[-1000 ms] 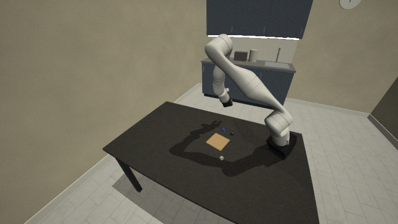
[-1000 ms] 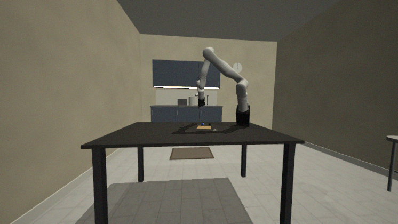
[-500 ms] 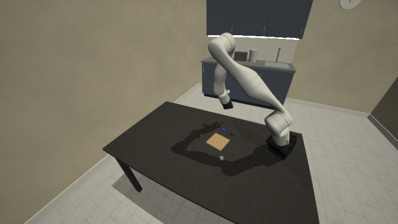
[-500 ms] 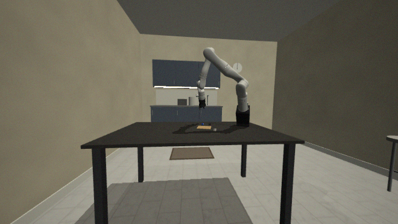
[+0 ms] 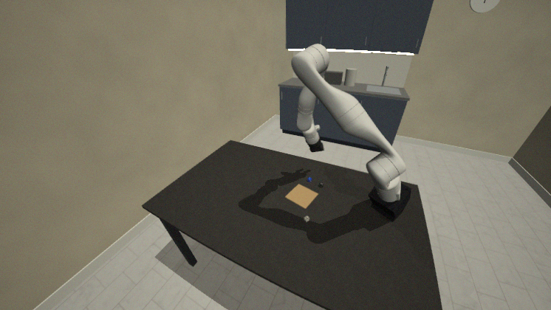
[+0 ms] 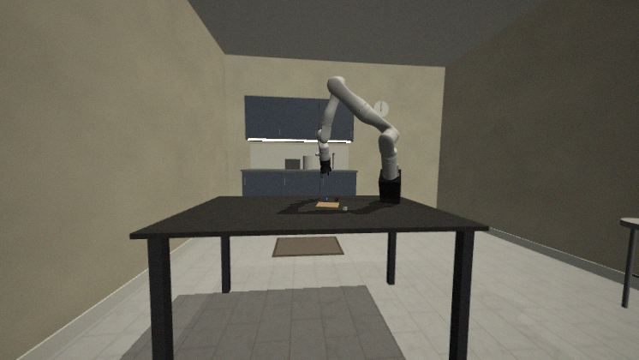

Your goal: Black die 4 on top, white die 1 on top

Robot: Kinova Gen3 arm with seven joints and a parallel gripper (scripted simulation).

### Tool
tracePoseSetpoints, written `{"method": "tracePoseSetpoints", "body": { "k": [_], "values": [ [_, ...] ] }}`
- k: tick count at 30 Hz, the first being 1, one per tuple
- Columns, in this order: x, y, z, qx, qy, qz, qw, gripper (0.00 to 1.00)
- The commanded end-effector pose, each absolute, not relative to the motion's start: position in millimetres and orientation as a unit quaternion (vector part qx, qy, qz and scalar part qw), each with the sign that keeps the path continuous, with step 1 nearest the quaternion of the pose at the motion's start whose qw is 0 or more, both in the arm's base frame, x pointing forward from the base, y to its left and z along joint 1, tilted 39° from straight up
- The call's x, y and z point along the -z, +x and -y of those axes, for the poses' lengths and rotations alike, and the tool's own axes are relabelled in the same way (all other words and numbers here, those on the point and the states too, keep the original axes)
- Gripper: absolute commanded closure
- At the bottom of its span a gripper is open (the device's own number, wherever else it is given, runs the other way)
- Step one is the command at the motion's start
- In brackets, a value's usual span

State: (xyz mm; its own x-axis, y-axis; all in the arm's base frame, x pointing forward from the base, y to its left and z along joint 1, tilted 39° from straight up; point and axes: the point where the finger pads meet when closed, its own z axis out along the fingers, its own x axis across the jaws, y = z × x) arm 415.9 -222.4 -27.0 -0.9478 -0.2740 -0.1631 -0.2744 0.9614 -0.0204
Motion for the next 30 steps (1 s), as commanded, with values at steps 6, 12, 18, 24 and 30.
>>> {"method": "tracePoseSetpoints", "body": {
  "k": [6, 12, 18, 24, 30],
  "values": [
    [29, 412, 214, -0.021, -0.128, -0.988, 0.083, 0.0],
    [31, 409, 205, -0.042, -0.119, -0.988, 0.085, 0.0],
    [31, 409, 205, -0.042, -0.119, -0.988, 0.085, 0.0],
    [32, 407, 195, -0.062, -0.11, -0.988, 0.087, 0.0],
    [32, 407, 195, -0.062, -0.11, -0.988, 0.087, 0.0]
  ]
}}
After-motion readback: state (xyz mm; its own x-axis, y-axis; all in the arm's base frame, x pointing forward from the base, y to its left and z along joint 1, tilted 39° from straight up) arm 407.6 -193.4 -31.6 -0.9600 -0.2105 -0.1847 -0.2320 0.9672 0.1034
